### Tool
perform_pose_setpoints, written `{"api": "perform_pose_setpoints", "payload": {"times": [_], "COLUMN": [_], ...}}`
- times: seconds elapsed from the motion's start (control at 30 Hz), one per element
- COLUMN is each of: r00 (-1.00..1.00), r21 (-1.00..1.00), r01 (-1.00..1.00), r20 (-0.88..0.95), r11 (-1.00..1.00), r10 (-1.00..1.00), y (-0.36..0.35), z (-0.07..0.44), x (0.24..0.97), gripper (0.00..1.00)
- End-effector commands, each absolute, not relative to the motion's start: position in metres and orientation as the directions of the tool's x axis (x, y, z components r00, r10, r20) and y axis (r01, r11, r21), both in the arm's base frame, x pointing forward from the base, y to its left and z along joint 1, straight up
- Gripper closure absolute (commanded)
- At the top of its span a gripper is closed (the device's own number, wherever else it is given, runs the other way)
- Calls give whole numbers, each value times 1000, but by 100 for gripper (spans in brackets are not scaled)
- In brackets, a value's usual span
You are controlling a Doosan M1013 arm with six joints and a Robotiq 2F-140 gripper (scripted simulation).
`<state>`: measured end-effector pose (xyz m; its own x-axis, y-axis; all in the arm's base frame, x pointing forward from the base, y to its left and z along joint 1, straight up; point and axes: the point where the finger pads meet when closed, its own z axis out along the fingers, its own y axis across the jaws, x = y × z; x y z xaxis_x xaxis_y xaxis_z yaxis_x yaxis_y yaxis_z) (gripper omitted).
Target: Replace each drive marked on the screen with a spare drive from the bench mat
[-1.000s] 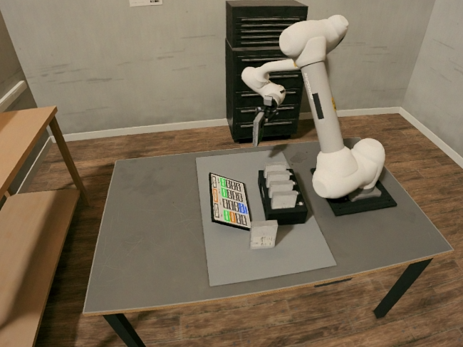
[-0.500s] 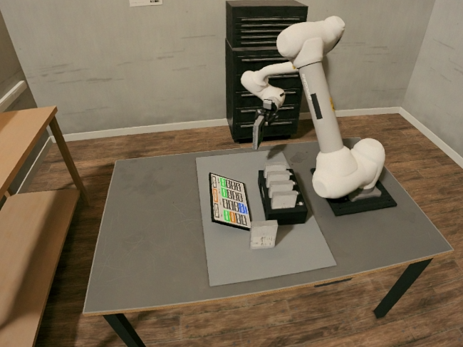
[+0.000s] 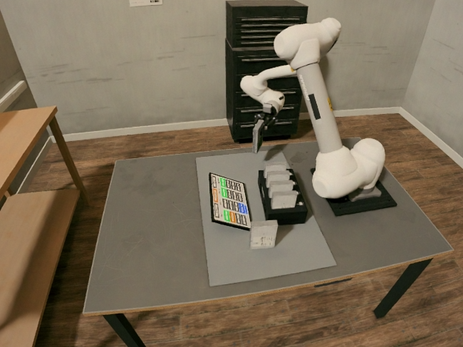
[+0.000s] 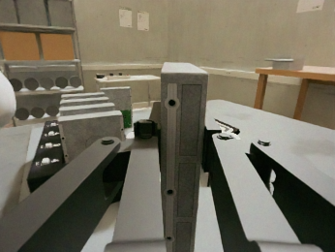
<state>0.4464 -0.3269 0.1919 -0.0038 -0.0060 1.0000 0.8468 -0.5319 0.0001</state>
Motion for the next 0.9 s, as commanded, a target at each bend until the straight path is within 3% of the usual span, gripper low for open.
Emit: {"api": "perform_pose_setpoints", "payload": {"times": [0.0,0.87], "r00": [-5,-5], "r21": [1,1], "r01": [847,847], "r20": [1000,1000], "r11": [-532,-532], "r10": [-5,-5], "y": [-327,-327], "z": [187,147], "x": [446,447], "gripper": [90,90]}}
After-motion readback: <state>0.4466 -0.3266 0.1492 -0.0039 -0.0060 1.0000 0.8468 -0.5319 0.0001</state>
